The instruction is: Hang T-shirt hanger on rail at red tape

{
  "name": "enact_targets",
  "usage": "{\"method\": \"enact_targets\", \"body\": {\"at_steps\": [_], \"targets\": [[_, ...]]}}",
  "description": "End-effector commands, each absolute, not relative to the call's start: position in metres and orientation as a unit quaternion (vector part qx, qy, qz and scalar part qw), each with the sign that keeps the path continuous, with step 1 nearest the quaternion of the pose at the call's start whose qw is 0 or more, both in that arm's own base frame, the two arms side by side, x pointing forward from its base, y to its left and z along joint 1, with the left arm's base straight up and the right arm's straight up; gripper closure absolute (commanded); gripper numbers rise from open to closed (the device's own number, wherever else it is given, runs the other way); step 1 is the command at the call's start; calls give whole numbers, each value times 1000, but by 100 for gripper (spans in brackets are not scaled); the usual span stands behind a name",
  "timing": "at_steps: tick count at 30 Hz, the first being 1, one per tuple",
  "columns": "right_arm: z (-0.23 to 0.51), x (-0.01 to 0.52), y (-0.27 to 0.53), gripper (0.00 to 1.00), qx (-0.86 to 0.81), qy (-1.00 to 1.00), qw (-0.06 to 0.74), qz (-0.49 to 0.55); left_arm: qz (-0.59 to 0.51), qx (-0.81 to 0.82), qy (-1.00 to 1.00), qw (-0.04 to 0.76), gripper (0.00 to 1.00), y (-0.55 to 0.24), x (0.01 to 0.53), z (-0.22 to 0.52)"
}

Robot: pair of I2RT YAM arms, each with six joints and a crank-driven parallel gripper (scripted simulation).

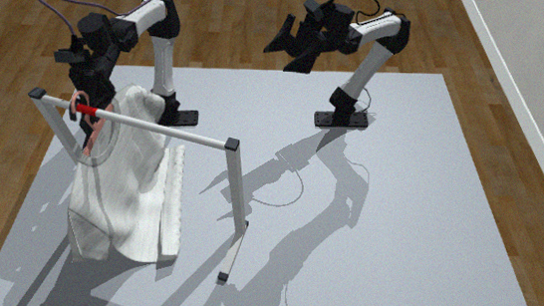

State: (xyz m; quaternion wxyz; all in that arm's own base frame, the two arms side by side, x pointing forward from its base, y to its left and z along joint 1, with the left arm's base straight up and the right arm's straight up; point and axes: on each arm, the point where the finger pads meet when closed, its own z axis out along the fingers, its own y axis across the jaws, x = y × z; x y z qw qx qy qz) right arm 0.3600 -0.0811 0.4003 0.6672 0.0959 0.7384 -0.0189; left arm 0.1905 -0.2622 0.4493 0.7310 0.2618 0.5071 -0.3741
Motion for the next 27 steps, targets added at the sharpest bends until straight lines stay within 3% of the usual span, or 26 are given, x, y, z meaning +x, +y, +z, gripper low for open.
{"method": "enact_targets", "body": {"at_steps": [1, 8, 27], "targets": [[432, 355, -99, 98, 108, 698, 705, -68, -379, 247, 480, 752, 0, -257, 187, 475], [411, 352, -104, 98, 142, 688, 697, -148, -379, 247, 479, 752, 0, -257, 187, 475], [393, 357, -84, 98, 128, 703, 687, -132, -379, 247, 479, 752, 0, -257, 187, 476]]}}
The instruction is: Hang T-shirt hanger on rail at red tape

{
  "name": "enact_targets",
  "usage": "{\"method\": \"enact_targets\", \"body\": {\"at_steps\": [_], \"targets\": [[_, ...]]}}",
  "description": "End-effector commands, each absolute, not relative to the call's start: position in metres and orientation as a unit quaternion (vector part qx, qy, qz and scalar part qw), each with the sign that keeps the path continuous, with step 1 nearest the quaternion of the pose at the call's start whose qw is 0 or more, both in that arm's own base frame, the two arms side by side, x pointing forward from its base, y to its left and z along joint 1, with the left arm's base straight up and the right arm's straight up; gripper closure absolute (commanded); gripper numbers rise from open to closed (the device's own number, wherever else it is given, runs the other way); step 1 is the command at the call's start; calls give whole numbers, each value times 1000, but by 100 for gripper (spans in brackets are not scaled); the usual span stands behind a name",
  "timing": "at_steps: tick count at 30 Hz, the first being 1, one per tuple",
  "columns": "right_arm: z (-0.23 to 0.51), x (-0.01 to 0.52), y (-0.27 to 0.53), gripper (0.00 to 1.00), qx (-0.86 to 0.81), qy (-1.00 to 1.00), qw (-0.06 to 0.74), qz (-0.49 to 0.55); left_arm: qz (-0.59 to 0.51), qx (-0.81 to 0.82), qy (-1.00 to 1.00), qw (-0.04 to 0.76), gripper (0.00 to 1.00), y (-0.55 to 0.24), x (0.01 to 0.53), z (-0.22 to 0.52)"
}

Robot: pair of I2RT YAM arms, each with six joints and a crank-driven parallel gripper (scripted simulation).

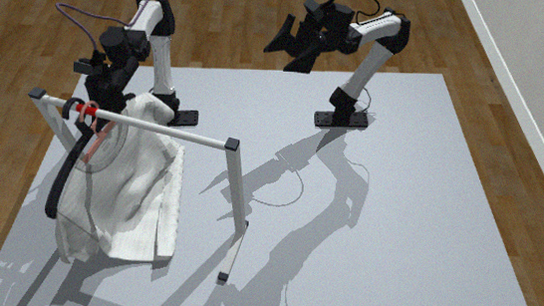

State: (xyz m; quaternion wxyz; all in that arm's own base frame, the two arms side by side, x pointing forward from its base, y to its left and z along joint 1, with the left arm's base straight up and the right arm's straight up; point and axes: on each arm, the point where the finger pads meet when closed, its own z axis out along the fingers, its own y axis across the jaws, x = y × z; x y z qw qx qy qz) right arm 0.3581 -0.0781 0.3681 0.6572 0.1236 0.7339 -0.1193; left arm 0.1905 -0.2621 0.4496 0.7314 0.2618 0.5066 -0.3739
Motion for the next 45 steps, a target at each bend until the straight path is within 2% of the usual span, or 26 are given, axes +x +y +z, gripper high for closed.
{"method": "enact_targets", "body": {"at_steps": [1, 5, 7, 9, 11, 12, 14, 15, 19, 24, 31, 45], "targets": [[393, 357, -84, 98, 128, 703, 687, -132, -379, 247, 479, 752, 0, -257, 187, 476], [393, 357, -84, 98, 128, 703, 687, -132, -379, 247, 479, 752, 0, -257, 187, 476], [393, 356, -83, 74, 128, 703, 688, -131, -379, 247, 479, 752, 0, -257, 187, 476], [393, 356, -83, 74, 128, 703, 688, -131, -379, 247, 479, 752, 0, -257, 187, 476], [384, 349, -81, 49, 131, 709, 680, -133, -379, 247, 479, 752, 0, -257, 187, 476], [383, 344, -79, 41, 131, 709, 680, -133, -379, 247, 479, 752, 0, -257, 187, 476], [382, 335, -76, 41, 132, 710, 679, -133, -379, 247, 479, 752, 0, -257, 187, 476], [382, 333, -75, 31, 132, 711, 678, -132, -379, 247, 479, 752, 0, -257, 187, 476], [383, 314, -68, 31, 131, 713, 676, -133, -379, 247, 479, 752, 0, -257, 187, 476], [405, 262, -49, 31, 134, 700, 689, -130, -379, 247, 479, 752, 0, -257, 187, 476], [409, 239, -30, 31, 134, 700, 692, -117, -379, 247, 479, 752, 0, -257, 187, 476], [392, 192, 10, 31, 99, 767, 634, -27, -379, 247, 478, 753, 0, -257, 187, 476]]}}
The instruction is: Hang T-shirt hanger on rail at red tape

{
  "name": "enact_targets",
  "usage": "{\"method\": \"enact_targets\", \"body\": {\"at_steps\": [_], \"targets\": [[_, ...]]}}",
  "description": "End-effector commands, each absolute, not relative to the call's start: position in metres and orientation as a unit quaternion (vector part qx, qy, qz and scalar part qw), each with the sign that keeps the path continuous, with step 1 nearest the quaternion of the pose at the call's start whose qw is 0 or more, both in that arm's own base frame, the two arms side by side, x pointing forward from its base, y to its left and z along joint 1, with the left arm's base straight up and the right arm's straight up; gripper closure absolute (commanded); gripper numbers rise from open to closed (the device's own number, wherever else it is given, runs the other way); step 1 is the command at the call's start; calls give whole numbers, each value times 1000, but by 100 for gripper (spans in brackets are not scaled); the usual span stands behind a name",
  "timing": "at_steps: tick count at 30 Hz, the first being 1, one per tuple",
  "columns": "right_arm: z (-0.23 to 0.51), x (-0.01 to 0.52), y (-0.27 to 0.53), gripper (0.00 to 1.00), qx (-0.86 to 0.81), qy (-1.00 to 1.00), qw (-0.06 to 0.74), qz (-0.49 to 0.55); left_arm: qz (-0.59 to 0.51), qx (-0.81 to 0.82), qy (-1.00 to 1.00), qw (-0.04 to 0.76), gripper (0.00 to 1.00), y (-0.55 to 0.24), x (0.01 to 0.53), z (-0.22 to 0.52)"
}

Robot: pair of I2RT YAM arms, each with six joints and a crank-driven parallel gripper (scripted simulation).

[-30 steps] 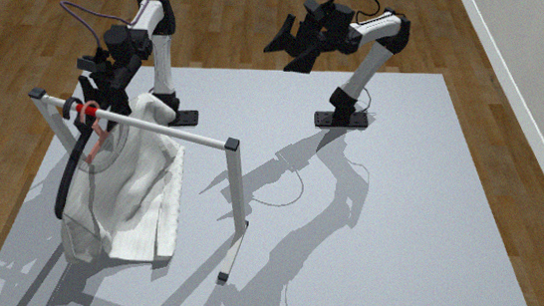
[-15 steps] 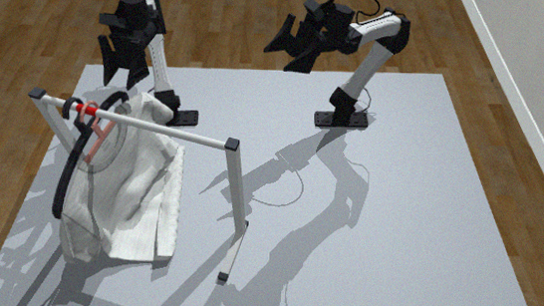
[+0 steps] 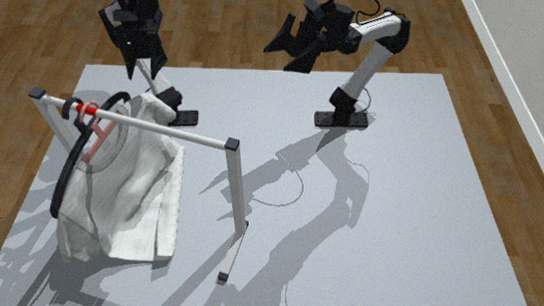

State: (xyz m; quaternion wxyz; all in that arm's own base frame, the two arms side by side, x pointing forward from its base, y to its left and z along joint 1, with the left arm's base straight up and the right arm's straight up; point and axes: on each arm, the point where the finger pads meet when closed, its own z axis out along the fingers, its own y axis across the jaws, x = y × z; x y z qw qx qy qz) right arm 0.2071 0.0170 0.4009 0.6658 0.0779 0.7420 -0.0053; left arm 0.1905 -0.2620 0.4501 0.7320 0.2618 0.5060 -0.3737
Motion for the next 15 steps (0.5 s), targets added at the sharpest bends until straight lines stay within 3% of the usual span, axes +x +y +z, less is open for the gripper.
{"method": "enact_targets", "body": {"at_steps": [1, 15], "targets": [[392, 189, 11, 31, 94, 768, 633, -23, -379, 247, 478, 753, 0, -257, 187, 476], [400, 170, -1, 31, 73, 774, 629, -13, -379, 247, 478, 753, 0, -257, 187, 476]]}}
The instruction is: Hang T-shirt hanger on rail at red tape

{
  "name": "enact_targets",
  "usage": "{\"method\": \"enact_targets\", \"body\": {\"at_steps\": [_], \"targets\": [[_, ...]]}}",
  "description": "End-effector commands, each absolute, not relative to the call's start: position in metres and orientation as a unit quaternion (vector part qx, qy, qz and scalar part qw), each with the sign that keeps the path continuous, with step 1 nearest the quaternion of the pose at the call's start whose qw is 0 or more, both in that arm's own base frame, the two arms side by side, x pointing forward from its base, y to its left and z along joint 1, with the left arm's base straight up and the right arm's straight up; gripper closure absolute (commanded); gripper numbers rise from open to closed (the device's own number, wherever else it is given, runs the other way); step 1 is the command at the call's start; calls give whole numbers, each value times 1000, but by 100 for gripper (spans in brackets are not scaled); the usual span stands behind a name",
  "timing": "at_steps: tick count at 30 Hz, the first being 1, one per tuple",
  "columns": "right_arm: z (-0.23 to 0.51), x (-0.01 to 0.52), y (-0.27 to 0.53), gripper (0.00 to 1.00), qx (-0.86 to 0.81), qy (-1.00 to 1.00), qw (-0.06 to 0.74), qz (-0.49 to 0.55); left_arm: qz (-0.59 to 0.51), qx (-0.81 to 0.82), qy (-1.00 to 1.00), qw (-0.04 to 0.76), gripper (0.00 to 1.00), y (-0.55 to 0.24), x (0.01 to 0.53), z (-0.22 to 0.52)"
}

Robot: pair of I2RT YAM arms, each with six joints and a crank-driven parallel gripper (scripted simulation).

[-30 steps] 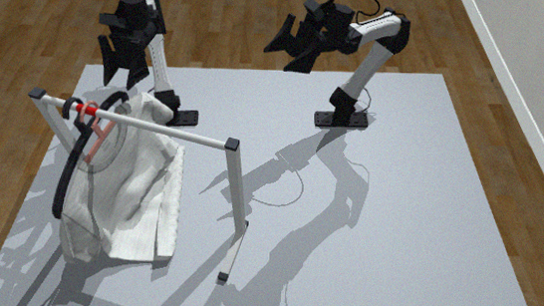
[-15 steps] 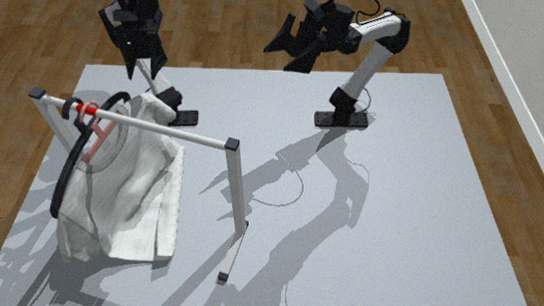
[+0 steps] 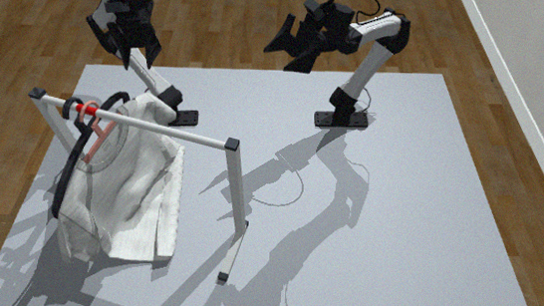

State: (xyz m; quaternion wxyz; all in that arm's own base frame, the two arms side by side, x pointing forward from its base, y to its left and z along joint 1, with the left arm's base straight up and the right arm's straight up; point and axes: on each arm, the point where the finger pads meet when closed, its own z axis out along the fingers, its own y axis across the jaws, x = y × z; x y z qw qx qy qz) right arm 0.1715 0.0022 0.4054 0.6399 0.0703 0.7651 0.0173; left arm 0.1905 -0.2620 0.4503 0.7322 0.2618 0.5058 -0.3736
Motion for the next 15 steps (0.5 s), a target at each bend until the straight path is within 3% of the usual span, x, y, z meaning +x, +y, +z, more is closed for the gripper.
{"method": "enact_targets", "body": {"at_steps": [1, 15], "targets": [[400, 169, -3, 31, 72, 774, 629, -15, -379, 247, 478, 753, 0, -257, 187, 476], [400, 168, -6, 31, 71, 776, 627, -21, -379, 247, 478, 753, 0, -257, 187, 476]]}}
